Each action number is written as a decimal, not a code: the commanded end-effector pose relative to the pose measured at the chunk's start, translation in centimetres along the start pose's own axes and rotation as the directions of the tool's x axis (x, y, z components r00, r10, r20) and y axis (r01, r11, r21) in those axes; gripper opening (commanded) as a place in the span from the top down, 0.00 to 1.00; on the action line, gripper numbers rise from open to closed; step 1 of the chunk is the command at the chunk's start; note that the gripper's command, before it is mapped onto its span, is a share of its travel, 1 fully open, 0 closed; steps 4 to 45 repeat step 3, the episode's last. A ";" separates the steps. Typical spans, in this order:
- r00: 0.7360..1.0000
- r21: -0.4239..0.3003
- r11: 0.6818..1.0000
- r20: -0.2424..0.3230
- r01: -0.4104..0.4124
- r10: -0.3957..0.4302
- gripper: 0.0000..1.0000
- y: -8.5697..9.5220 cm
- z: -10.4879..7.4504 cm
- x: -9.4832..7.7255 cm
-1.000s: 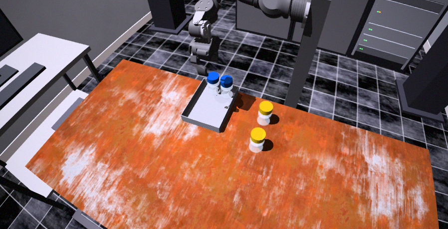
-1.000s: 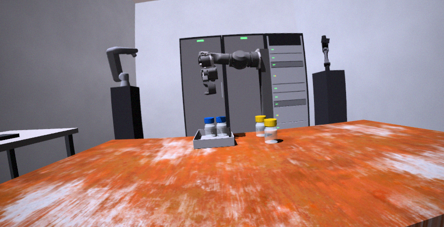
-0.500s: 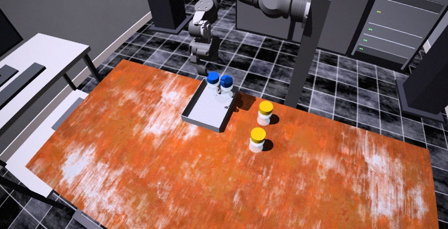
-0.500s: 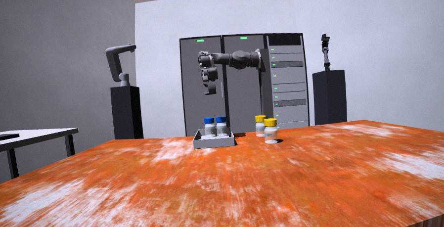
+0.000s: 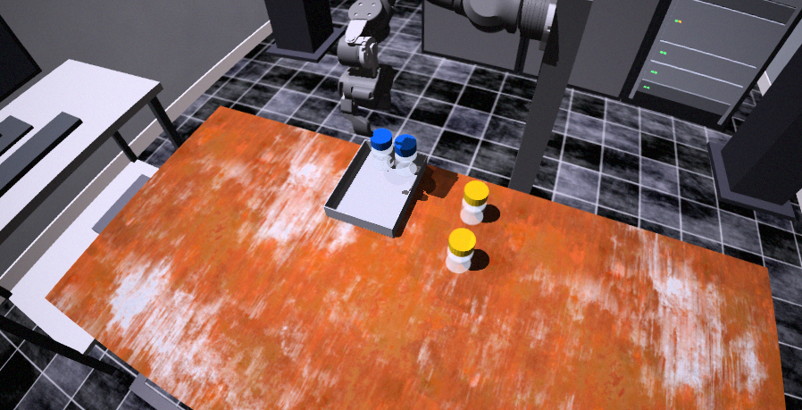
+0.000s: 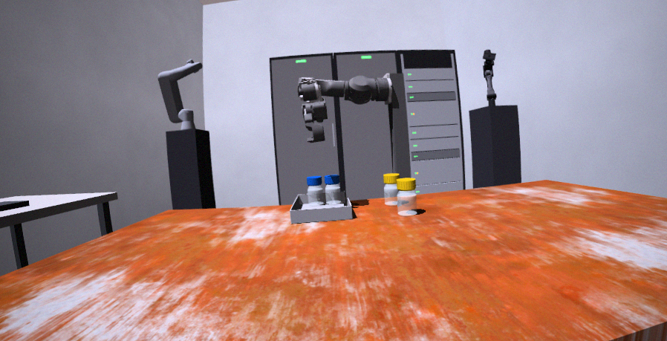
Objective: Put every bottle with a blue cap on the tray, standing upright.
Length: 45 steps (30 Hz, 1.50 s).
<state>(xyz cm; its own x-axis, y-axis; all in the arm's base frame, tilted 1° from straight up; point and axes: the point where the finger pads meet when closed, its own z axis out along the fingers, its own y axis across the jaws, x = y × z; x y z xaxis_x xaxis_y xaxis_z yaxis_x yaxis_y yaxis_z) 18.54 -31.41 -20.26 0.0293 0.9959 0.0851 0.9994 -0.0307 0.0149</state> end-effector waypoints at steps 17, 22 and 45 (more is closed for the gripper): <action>1.000 -0.003 1.000 0.001 0.000 0.000 0.48 0.1 -0.1 0.0; 1.000 -0.003 1.000 0.001 0.000 0.000 0.48 0.1 -0.1 0.0; 1.000 -0.003 1.000 0.001 0.000 0.000 0.48 0.1 -0.1 0.0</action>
